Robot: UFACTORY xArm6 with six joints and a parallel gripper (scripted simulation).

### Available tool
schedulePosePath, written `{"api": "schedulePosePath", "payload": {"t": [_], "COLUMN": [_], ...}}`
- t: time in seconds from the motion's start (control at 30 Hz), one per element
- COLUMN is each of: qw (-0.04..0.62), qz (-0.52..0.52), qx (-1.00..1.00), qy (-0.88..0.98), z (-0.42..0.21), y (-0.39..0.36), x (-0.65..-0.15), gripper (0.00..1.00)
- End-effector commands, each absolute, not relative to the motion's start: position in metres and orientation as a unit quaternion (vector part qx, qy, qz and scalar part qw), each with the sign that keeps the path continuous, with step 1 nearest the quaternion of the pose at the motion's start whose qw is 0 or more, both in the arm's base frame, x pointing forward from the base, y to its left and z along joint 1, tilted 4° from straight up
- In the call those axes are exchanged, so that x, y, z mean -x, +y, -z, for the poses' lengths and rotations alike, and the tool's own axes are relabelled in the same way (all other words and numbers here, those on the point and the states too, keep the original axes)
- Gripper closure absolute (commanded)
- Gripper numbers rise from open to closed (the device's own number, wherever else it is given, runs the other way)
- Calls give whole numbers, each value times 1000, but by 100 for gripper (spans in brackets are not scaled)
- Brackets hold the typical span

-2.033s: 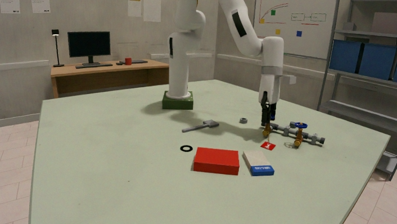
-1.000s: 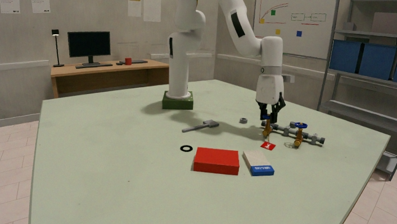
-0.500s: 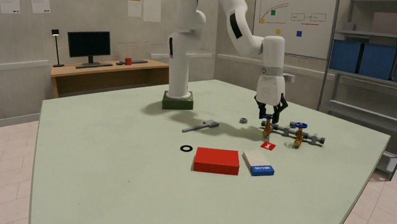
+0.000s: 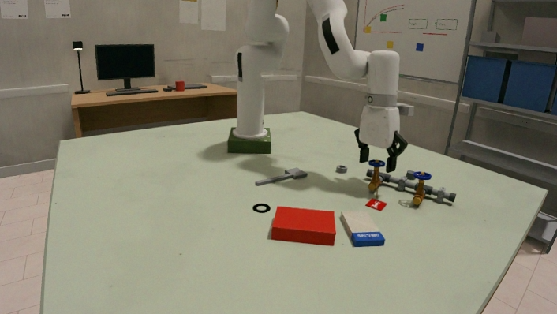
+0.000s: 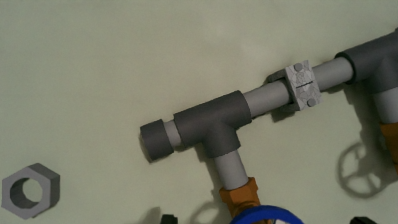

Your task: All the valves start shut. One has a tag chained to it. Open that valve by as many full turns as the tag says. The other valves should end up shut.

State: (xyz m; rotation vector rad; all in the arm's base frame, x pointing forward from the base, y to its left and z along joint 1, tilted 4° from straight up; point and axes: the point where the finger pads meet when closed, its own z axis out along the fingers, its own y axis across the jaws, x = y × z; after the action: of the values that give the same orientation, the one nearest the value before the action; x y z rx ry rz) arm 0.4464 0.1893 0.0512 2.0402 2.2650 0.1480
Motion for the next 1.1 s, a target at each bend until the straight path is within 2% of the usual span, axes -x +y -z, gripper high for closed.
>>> {"api": "schedulePosePath", "payload": {"t": [0.0, 0.53, 0.87, 1.07], "qw": [46, 44, 35, 23], "qz": [-51, -52, -58, -64], "qx": [-668, -697, -796, -879], "qy": [741, 714, 601, 471], "z": [-53, -53, -53, -53], "y": [190, 190, 190, 190], "x": [-448, -448, -448, -448], "gripper": [0, 0, 0, 0]}}
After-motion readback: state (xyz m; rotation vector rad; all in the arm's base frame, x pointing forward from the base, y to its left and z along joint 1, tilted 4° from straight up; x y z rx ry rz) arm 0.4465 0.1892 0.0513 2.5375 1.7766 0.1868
